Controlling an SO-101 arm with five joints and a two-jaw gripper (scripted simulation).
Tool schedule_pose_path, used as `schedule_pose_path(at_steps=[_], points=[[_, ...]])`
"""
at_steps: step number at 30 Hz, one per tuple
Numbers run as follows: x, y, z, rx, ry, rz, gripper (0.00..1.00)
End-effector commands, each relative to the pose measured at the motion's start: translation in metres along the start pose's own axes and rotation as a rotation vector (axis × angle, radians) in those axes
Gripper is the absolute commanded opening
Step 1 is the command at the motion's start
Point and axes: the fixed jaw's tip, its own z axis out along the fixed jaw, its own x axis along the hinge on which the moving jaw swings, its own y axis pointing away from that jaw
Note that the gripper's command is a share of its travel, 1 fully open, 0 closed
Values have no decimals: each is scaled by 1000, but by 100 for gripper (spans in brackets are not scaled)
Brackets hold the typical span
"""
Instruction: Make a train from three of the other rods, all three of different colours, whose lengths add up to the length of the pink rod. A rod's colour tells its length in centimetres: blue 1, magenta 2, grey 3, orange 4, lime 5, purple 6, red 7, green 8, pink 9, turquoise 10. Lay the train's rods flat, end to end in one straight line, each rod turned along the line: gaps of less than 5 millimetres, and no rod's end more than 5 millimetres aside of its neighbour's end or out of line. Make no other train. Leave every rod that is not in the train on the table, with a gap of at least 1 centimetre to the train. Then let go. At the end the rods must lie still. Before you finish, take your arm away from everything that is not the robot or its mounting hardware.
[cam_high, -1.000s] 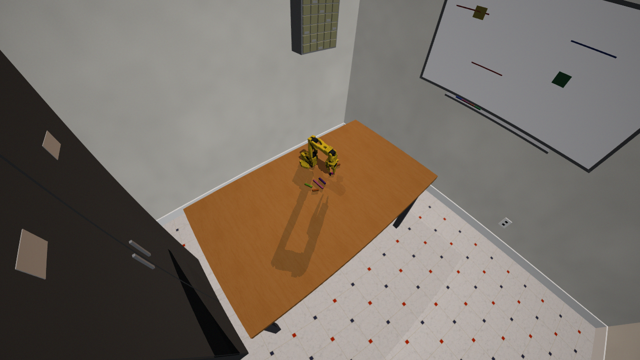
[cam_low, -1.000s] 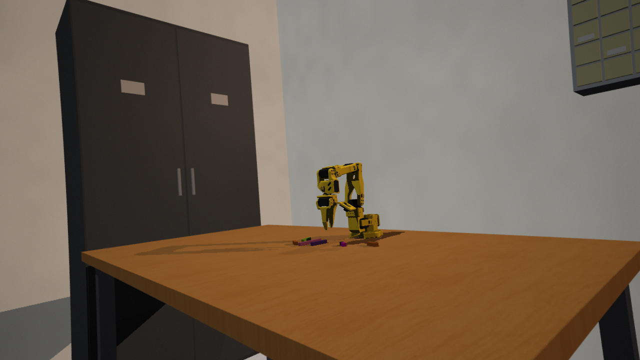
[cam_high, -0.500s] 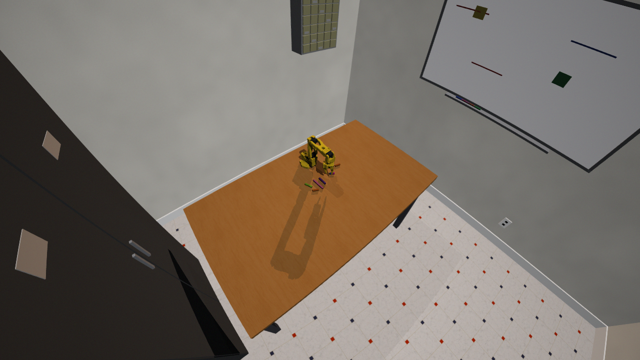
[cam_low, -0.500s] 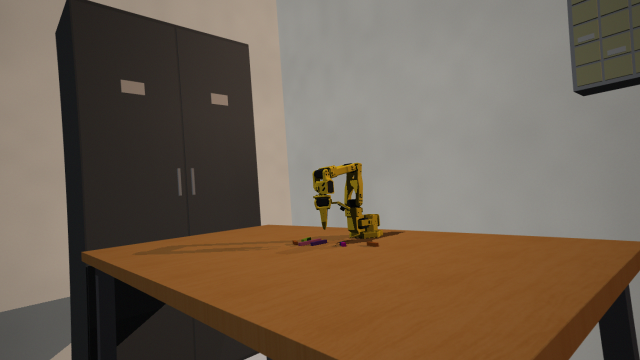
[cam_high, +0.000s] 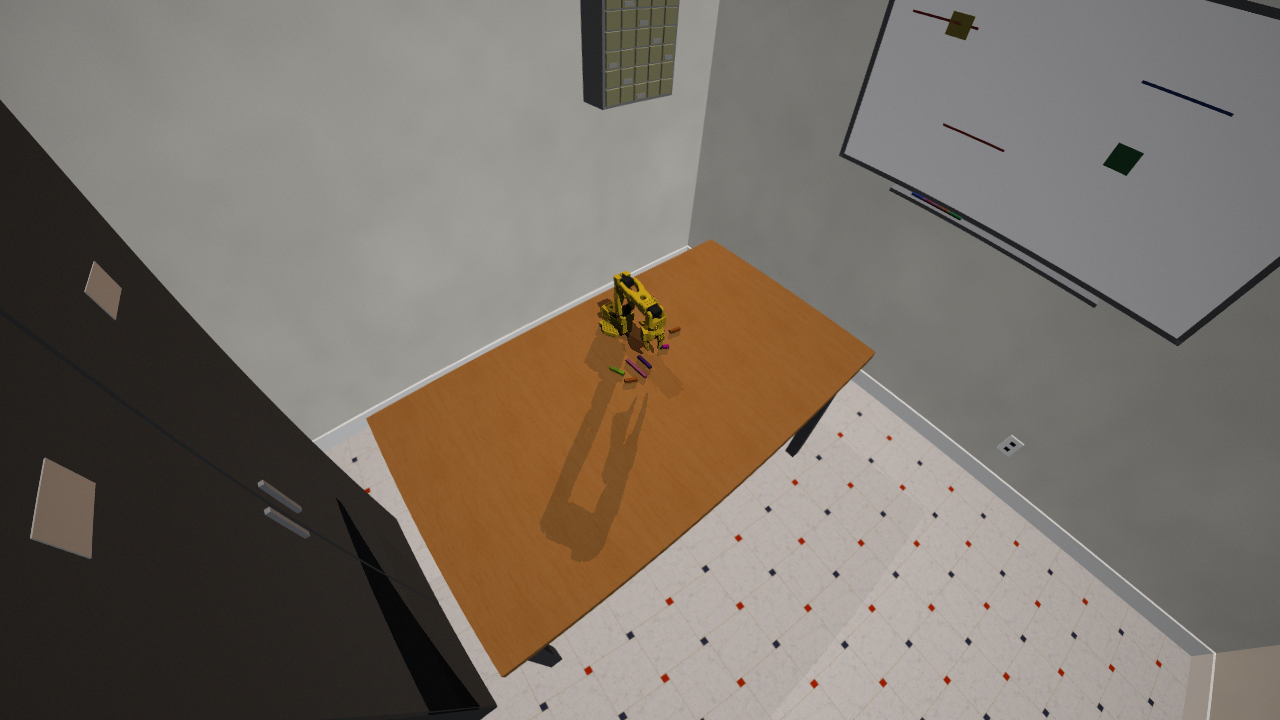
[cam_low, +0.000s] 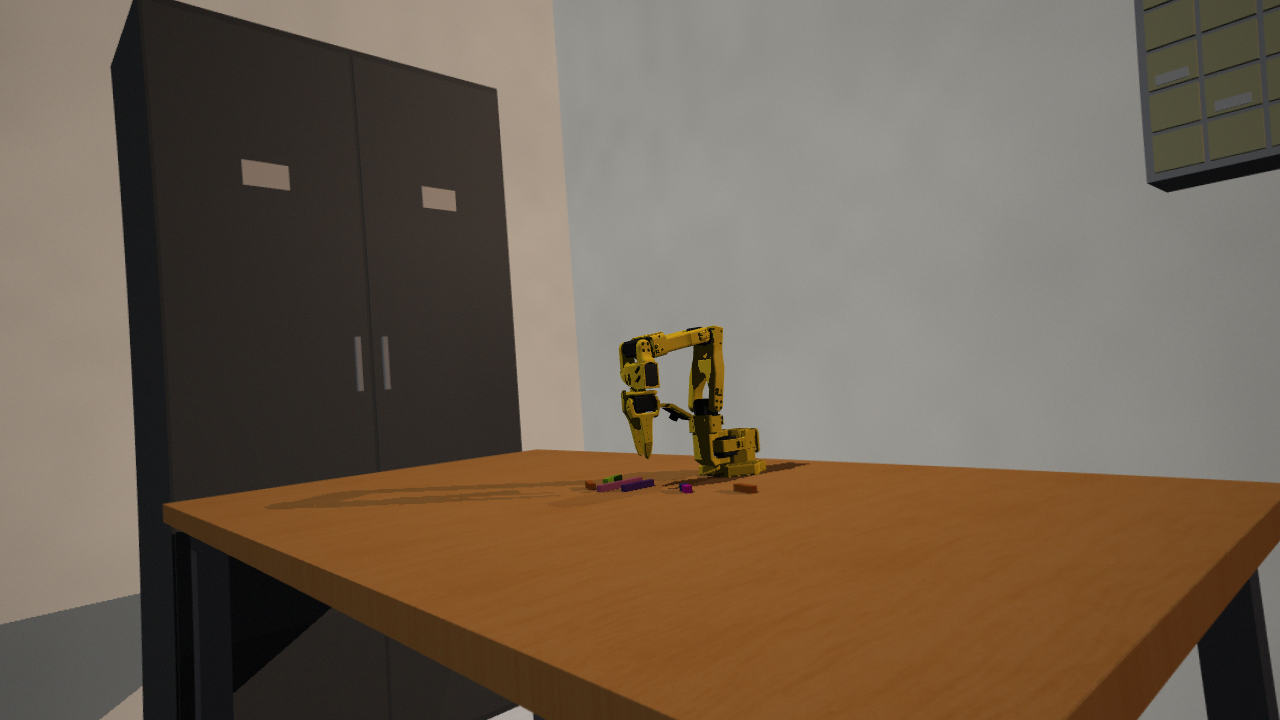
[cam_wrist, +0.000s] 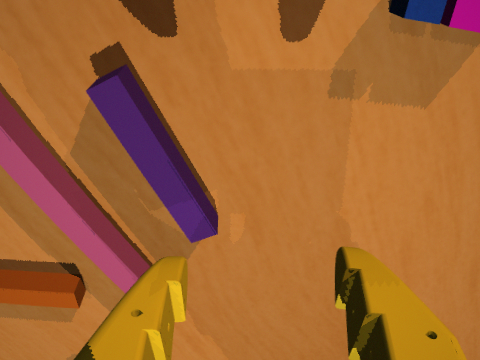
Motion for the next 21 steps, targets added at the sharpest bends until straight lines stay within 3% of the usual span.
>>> schedule_pose_path(at_steps=[1, 21], points=[[12, 2, -14, 31, 95, -98, 18], [18, 15, -14, 11, 100, -381, 19]])
